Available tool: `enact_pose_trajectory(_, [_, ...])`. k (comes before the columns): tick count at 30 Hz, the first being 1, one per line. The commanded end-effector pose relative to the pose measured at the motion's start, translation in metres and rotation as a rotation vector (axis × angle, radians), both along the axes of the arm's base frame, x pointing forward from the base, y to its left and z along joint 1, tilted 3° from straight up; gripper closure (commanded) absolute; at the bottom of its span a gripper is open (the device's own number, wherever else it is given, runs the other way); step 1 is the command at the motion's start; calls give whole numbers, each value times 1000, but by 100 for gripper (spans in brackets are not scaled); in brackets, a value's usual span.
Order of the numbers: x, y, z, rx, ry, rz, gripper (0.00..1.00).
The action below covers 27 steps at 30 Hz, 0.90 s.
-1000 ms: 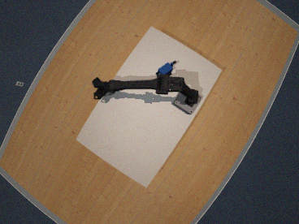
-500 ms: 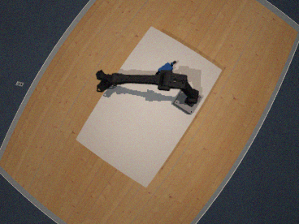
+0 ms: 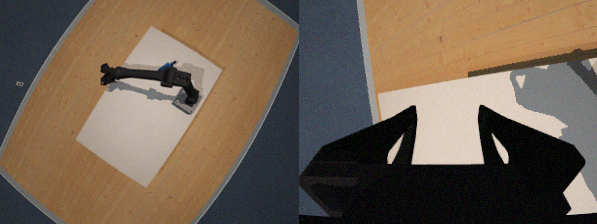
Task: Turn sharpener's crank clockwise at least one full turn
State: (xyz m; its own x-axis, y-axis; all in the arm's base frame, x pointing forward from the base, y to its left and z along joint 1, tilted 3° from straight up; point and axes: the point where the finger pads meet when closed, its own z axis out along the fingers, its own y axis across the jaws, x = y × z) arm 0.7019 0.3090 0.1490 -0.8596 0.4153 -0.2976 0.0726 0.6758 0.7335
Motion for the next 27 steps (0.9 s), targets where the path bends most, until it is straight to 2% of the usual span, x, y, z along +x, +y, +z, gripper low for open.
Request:
enact_pose_trajectory(1, [15, -11, 58, 24, -45, -58, 49])
enact_pose_trajectory(3, [11, -6, 60, 21, -12, -91, 49])
enact_pose_trajectory(5, [1, -36, 26, -3, 56, -126, 49])
enact_pose_trajectory(7, [0, -45, 25, 1, 57, -121, 49])
enact_pose_trajectory(9, [1, -54, -10, -20, 98, -116, 49])
enact_pose_trajectory(11, [0, -64, -11, -26, 91, -108, 49])
enact_pose_trajectory(13, [-1, -75, 19, -13, 50, -108, 49])
enact_pose_trajectory(16, [-1, -80, 23, -12, 45, -108, 49])
enact_pose_trajectory(17, [16, -82, 55, 11, 15, -153, 49])
enact_pose_trajectory(20, [8, -80, 54, 5, 73, -212, 49])
enact_pose_trajectory(21, [-2, -94, 31, -10, 123, -235, 49])
enact_pose_trajectory(22, [-5, -110, 20, -15, 143, -249, 49])
enact_pose_trajectory(24, [-7, -119, 18, -12, 147, -245, 49])
enact_pose_trajectory(25, [-7, -124, -7, -23, 180, -245, 49])
enact_pose_trajectory(27, [-9, -134, -14, -36, 178, -230, 49])
